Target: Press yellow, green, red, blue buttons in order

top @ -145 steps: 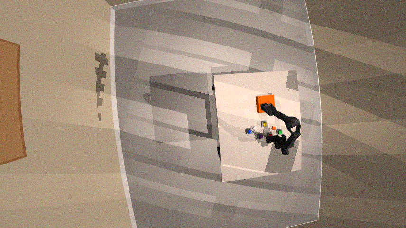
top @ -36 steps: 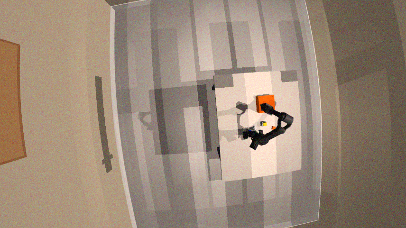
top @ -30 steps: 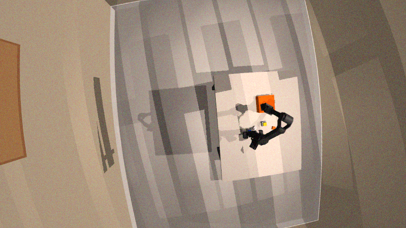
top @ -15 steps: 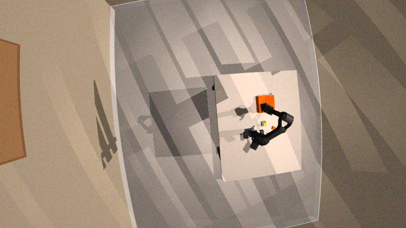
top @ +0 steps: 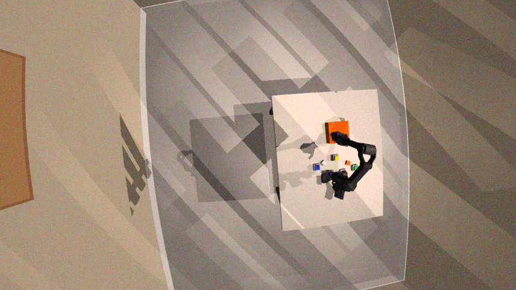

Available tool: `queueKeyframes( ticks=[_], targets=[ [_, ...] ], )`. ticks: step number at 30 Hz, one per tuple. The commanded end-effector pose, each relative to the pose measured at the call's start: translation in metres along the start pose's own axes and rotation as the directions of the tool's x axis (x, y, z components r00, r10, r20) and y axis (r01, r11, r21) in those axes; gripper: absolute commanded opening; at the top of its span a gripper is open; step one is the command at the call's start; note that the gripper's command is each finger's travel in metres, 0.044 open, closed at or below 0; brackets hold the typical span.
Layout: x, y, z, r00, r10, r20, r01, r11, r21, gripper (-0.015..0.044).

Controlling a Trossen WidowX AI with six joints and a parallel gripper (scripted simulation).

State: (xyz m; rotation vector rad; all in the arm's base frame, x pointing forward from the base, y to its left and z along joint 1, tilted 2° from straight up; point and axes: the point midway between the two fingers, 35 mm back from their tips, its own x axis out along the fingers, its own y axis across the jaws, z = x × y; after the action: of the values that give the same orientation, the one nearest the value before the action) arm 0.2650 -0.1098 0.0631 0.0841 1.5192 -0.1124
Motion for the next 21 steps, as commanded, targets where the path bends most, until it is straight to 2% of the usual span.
queueKeyframes(
  ticks=[1,4,10,16,21],
  targets=[
    [-0.010,0.060,0.017,1.000,0.003,-0.005,-0.003,1.000,-0.001,0.0335],
    [-0.017,0.103,0.021,1.000,0.006,-0.005,-0.006,1.000,-0.001,0.0400],
    [-0.032,0.188,0.009,1.000,0.011,-0.006,-0.011,1.000,0.000,0.0400],
    [-0.048,0.264,-0.026,1.000,0.016,-0.005,-0.016,1.000,0.000,0.0400],
    [-0.051,0.278,-0.036,1.000,0.017,-0.005,-0.017,1.000,0.000,0.0400]
  ],
)
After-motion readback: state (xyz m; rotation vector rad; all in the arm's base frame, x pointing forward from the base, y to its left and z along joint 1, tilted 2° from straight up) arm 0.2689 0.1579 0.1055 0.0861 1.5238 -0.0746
